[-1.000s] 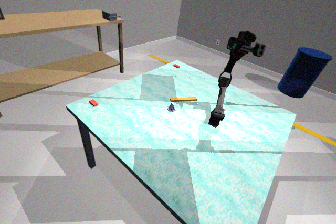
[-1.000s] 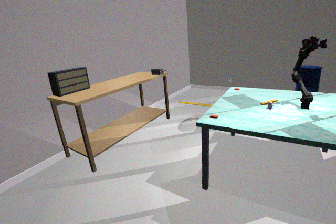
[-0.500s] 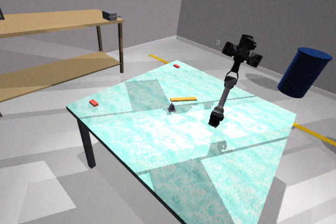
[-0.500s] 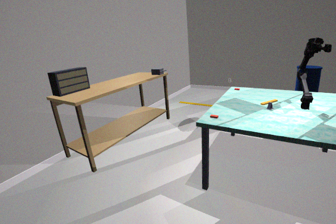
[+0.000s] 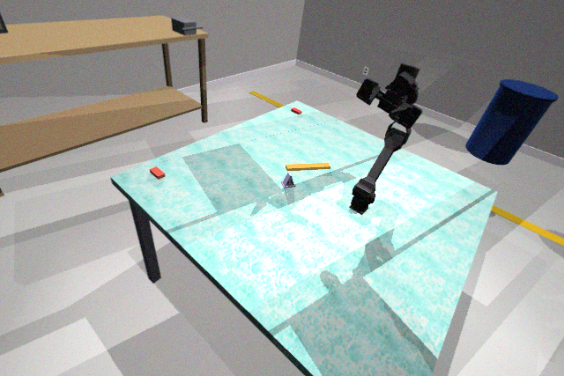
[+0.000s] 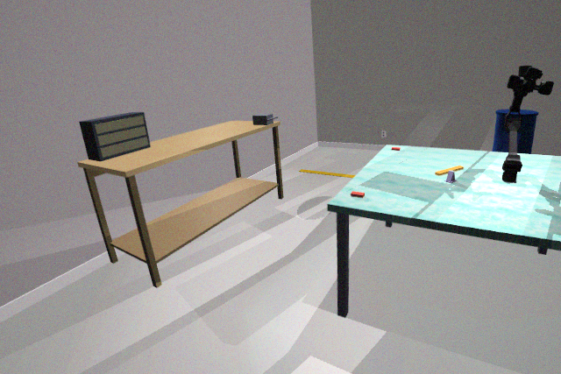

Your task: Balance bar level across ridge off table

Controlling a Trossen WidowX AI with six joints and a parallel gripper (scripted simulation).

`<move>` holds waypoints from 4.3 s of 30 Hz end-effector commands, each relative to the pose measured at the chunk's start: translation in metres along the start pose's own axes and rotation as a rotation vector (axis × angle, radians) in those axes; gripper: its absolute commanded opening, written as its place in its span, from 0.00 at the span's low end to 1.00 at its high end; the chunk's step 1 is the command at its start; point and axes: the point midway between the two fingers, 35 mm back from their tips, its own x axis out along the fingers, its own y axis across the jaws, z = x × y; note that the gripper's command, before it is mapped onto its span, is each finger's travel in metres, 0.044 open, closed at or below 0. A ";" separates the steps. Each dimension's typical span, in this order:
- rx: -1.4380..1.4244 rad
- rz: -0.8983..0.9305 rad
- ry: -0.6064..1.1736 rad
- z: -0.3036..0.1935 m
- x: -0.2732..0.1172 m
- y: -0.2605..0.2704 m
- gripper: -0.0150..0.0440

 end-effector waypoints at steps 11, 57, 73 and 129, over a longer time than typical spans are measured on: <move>-0.076 -0.148 0.200 -0.053 0.034 -0.040 0.79; -0.064 -0.553 1.056 -0.270 -0.023 -0.232 0.79; 0.069 -0.587 1.337 -0.336 -0.103 -0.271 0.79; 0.649 -0.472 1.710 -0.487 -0.328 -0.240 0.79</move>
